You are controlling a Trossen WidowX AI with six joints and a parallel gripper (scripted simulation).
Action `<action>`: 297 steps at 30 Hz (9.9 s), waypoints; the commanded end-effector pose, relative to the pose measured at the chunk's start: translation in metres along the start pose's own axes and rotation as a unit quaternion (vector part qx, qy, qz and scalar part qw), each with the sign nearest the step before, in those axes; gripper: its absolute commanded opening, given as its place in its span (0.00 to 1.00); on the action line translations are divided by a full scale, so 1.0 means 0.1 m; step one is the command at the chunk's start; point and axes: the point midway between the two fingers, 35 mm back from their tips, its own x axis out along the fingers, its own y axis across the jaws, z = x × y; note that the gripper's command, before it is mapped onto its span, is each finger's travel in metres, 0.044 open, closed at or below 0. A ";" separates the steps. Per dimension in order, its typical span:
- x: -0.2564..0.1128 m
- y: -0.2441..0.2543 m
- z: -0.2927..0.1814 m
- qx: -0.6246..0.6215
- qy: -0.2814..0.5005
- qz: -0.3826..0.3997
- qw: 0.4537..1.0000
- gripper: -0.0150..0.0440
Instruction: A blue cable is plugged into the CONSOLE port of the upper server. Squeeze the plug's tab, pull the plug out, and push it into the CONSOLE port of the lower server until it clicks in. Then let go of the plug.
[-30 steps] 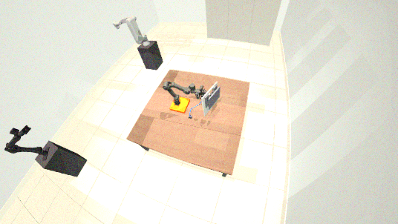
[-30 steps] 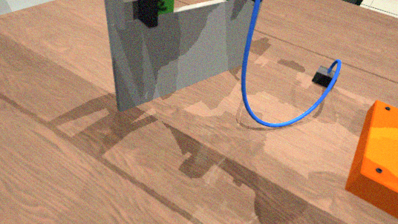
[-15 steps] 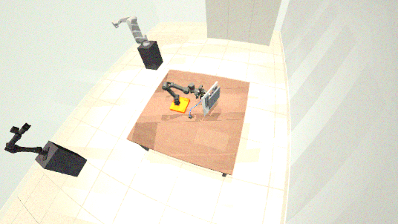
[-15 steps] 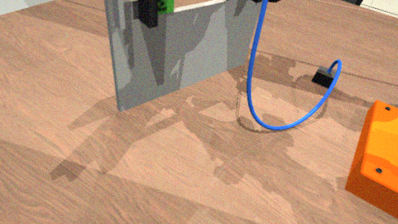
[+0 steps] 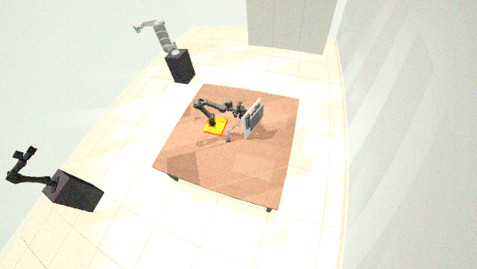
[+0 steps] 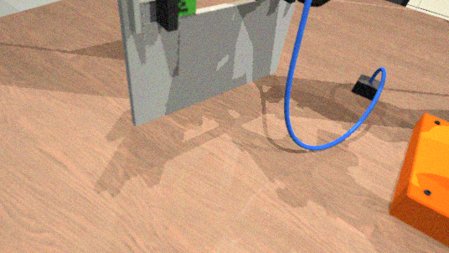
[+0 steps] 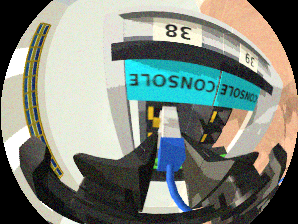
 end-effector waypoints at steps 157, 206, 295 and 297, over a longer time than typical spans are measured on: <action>-0.21 -0.90 -0.09 -0.005 0.018 0.012 1.000 0.25; -0.06 -0.91 0.01 -0.005 0.018 0.014 1.000 0.25; -0.03 -0.90 0.03 -0.006 0.017 0.010 1.000 0.25; -0.03 -0.90 0.03 -0.006 0.017 0.011 1.000 0.25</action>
